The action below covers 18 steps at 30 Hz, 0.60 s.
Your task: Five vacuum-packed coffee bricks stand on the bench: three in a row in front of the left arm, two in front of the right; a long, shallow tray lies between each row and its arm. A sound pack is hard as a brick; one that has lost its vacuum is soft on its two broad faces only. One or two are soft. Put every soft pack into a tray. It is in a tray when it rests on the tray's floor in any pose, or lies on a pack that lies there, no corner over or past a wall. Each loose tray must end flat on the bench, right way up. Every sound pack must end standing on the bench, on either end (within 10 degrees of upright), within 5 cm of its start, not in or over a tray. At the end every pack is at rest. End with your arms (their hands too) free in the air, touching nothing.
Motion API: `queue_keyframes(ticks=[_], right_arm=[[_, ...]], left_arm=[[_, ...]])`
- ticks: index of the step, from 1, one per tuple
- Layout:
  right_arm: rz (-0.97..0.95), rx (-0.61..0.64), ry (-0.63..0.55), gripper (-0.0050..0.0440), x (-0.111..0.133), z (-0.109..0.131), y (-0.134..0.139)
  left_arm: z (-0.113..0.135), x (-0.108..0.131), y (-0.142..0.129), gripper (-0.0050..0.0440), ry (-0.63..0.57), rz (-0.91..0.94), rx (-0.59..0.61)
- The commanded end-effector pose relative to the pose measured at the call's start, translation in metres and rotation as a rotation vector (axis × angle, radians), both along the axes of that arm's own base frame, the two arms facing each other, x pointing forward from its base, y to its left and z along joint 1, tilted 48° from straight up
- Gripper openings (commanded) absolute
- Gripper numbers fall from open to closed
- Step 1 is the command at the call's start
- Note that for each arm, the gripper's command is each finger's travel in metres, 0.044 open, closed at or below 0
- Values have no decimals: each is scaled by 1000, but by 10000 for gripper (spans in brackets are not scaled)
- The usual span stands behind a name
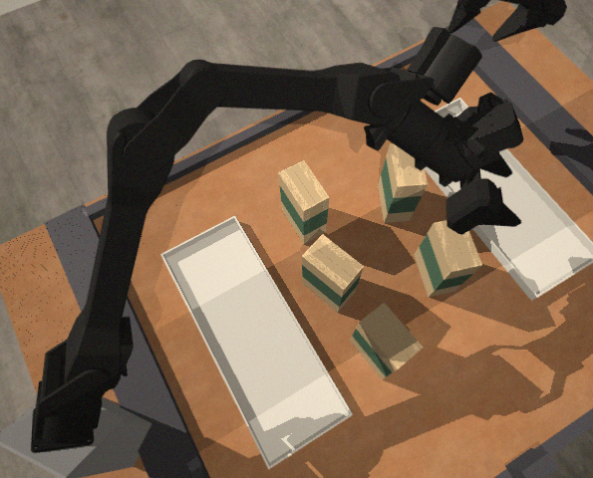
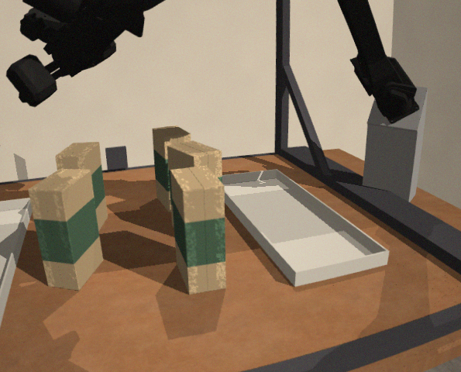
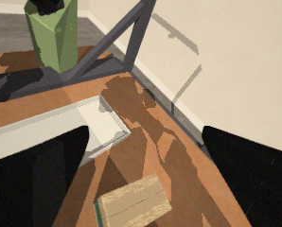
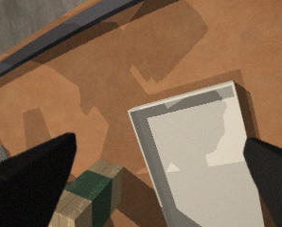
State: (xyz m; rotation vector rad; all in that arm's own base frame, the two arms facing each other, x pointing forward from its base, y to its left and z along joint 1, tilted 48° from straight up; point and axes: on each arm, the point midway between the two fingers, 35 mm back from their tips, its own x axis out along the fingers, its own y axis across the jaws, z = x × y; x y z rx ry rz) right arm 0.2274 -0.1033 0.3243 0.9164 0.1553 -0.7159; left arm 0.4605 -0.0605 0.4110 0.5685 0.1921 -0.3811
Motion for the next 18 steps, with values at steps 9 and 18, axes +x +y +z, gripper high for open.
queue_keyframes(ticks=[9,18], right_arm=[[0,-6,-25,440,-3,8,1],[0,-6,-25,364,-3,8,1]], left_arm=[[12,-6,0,440,-27,-1,-1],[4,-7,-3,366,3,15,20]])
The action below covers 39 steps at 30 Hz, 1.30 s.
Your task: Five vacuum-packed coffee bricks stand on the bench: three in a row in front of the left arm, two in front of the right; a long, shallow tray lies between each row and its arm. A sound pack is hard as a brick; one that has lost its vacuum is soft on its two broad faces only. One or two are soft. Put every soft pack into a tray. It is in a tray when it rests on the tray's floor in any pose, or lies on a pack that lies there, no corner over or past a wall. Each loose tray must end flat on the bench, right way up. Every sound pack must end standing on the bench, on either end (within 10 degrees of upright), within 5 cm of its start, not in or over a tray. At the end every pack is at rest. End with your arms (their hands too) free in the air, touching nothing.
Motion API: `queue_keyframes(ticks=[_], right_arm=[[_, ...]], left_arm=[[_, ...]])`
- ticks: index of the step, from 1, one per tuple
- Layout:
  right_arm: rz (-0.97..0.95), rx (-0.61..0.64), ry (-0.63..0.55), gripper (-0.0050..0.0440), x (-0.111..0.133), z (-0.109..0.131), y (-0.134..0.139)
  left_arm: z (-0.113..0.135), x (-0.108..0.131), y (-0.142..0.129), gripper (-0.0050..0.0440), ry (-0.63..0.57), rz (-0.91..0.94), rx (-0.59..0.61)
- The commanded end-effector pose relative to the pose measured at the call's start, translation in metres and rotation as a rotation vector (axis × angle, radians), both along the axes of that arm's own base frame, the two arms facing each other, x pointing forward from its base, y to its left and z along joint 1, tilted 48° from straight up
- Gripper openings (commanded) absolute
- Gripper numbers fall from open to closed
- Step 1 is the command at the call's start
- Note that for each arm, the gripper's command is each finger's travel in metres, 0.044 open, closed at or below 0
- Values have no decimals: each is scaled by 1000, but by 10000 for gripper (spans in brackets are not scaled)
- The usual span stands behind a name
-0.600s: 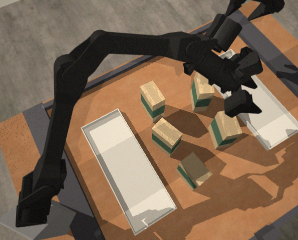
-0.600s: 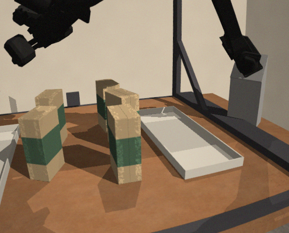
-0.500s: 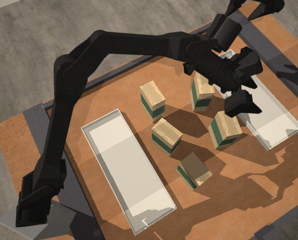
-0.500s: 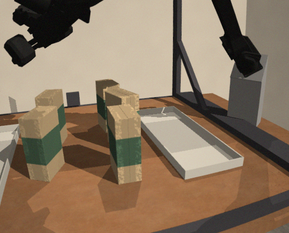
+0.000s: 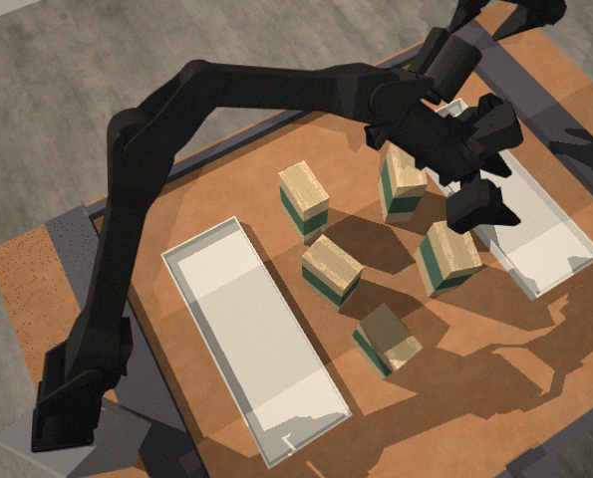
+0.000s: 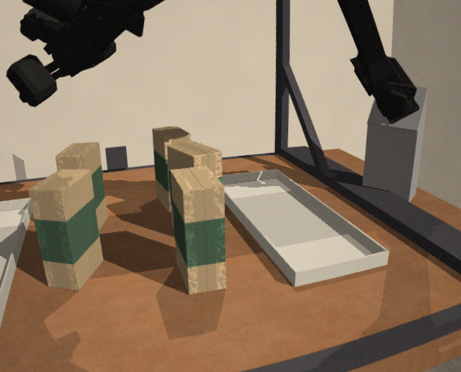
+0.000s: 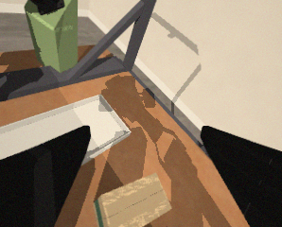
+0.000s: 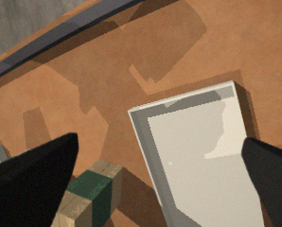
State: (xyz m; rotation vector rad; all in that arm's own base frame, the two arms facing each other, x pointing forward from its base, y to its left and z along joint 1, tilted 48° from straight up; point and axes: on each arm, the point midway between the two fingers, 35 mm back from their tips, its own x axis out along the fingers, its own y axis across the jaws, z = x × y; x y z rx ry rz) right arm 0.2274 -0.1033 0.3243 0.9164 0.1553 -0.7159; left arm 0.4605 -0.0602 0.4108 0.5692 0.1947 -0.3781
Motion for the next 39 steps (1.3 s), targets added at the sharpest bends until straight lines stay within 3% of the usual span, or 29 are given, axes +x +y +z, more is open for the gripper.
queue_keyframes(ticks=[1,9,11,14,18,22,24,28,31,33,37,39], right_arm=[[0,-6,-25,364,-3,8,1],[0,-6,-25,364,-3,8,1],[0,-6,-25,364,-3,8,1],[0,-6,-25,364,-3,8,1],[0,-6,-25,364,-3,8,1],[0,-6,-25,364,-3,8,1],[0,-6,-25,364,-3,8,1],[0,-6,-25,364,-3,8,1],[0,-6,-25,364,-3,8,1],[0,-6,-25,364,-3,8,1],[0,-6,-25,364,-3,8,1],[0,-6,-25,364,-3,8,1]], left_arm=[[-4,-8,-6,366,32,28,40],[-56,-11,-18,366,198,99,167],[-56,-12,-18,366,198,99,167],[-81,-17,-23,366,278,126,252],[-92,-20,-25,366,313,137,288],[-123,-32,-30,366,405,164,416],[-124,-32,-30,366,416,167,431],[-150,-48,-33,366,492,186,571],[-162,-59,-34,366,534,194,667],[-162,-59,-34,366,534,194,667],[-183,-82,-35,366,585,200,820],[-183,-82,-35,366,607,203,897]])
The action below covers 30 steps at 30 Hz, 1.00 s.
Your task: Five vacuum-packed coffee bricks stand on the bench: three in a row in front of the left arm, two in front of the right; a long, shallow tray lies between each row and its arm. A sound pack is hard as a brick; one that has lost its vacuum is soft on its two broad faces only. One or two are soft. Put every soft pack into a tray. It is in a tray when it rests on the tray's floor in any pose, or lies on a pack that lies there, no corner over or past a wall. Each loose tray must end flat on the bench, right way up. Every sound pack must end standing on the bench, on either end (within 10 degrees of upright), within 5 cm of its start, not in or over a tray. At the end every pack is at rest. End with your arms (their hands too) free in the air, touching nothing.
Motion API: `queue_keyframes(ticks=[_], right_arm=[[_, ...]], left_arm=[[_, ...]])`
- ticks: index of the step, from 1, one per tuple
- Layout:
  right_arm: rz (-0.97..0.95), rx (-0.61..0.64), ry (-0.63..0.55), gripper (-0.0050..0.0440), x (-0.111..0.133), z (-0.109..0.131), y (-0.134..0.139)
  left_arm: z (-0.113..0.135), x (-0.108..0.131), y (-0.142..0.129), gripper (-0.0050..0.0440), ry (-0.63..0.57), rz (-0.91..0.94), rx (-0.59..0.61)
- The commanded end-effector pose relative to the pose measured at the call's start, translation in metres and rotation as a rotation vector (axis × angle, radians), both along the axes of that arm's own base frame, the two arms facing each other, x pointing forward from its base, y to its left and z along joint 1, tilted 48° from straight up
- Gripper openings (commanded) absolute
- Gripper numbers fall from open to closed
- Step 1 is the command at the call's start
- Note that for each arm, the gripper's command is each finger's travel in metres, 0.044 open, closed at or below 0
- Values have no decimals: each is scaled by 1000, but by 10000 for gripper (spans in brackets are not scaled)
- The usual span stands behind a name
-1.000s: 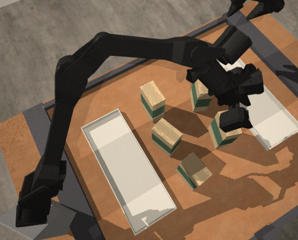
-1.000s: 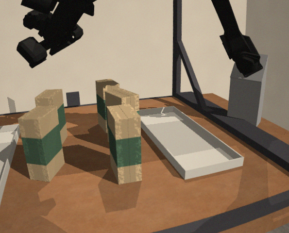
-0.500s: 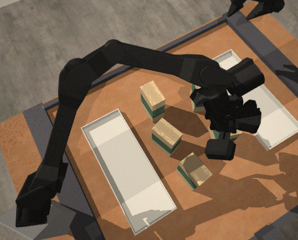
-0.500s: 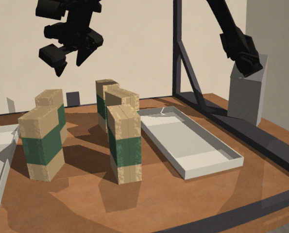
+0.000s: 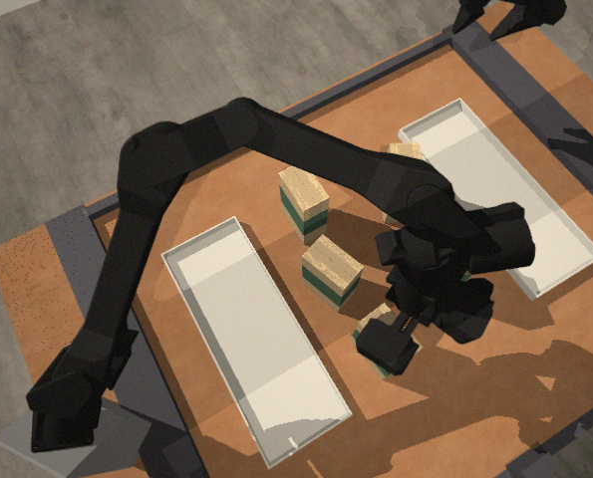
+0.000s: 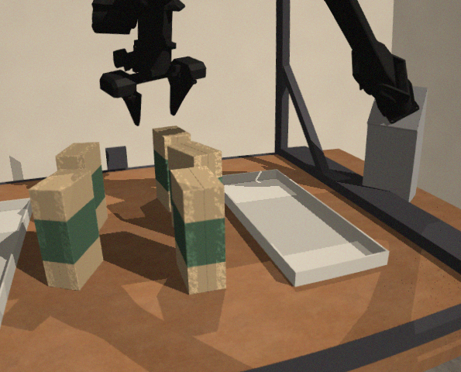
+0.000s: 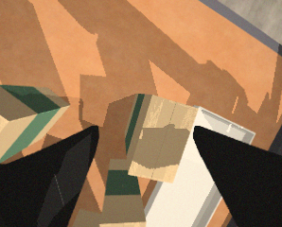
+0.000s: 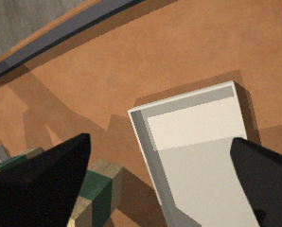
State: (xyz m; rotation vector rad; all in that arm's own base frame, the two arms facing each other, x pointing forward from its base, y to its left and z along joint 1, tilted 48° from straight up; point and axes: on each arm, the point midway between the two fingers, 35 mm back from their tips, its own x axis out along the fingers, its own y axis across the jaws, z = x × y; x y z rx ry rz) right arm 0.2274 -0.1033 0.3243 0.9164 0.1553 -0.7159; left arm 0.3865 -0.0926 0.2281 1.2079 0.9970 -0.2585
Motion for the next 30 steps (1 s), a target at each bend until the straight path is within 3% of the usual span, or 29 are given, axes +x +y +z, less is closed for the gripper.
queue_keyframes(ticks=[1,7,30], right_arm=[[0,-6,-25,364,-3,8,1],[0,-6,-25,364,-3,8,1],[0,-6,-25,364,-3,8,1]], left_arm=[[-3,-15,-3,366,38,-19,125],[-7,-24,-3,366,117,-59,345],[-7,-24,-3,366,117,-59,345]])
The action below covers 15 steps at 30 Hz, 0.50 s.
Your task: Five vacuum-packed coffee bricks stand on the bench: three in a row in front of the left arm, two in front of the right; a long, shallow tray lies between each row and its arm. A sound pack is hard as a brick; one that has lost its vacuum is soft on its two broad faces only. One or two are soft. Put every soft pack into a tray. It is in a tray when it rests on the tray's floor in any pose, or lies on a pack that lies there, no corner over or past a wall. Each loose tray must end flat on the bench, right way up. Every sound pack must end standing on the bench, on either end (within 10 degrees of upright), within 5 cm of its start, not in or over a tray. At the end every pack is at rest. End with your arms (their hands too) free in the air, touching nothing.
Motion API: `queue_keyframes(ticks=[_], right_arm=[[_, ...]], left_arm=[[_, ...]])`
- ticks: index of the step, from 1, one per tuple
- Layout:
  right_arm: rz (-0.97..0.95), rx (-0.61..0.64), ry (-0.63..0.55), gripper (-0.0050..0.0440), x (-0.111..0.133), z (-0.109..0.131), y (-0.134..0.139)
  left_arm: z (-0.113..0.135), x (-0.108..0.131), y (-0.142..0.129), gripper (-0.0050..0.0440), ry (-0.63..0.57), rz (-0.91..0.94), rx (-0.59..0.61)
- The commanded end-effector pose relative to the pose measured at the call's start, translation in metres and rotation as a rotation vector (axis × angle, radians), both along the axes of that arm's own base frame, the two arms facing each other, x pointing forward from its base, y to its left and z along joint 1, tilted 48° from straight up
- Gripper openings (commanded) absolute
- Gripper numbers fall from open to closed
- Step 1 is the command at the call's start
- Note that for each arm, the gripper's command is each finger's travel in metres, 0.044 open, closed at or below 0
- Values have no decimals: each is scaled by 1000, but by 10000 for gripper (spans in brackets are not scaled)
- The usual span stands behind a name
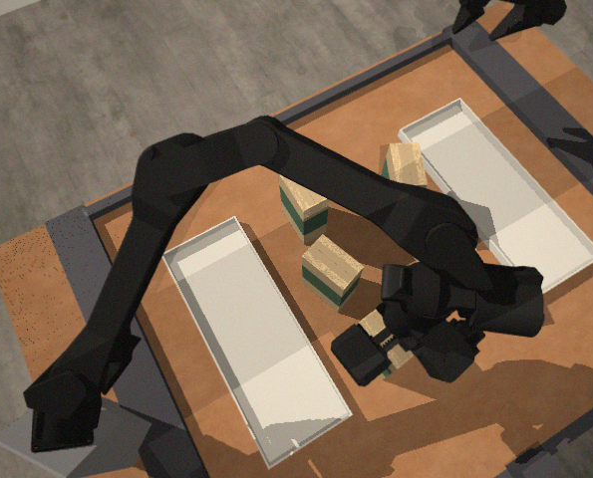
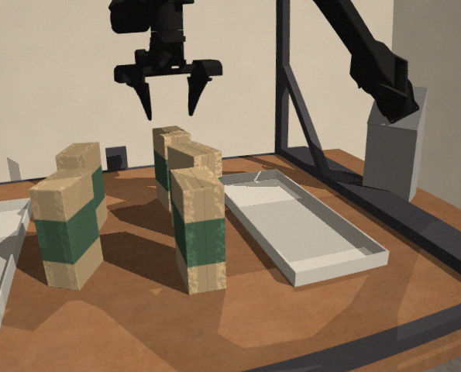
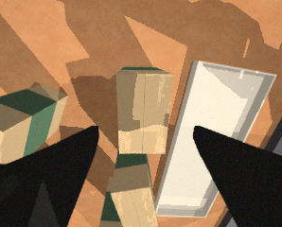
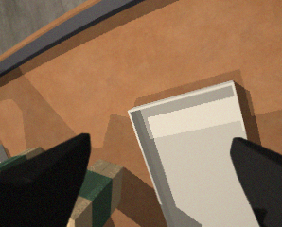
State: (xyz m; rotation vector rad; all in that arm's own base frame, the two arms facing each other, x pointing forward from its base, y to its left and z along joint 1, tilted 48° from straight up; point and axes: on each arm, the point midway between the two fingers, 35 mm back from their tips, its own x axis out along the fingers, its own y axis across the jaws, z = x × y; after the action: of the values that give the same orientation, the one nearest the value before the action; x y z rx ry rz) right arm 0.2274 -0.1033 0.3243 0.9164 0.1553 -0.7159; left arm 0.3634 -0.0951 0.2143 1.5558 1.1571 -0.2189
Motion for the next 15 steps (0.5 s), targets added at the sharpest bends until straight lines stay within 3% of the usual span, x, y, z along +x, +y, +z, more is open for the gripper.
queue_keyframes(ticks=[1,8,11,15], right_arm=[[0,-6,-25,364,-3,8,1],[0,-6,-25,364,-3,8,1],[53,-81,50,364,18,14,10],[88,-133,100,364,18,14,10]], left_arm=[[7,-1,-1,366,-18,-2,-6],[7,-1,-1,366,-18,-2,-6],[7,-1,-1,366,-18,-2,-6],[7,-1,-1,366,-18,-2,-6]])
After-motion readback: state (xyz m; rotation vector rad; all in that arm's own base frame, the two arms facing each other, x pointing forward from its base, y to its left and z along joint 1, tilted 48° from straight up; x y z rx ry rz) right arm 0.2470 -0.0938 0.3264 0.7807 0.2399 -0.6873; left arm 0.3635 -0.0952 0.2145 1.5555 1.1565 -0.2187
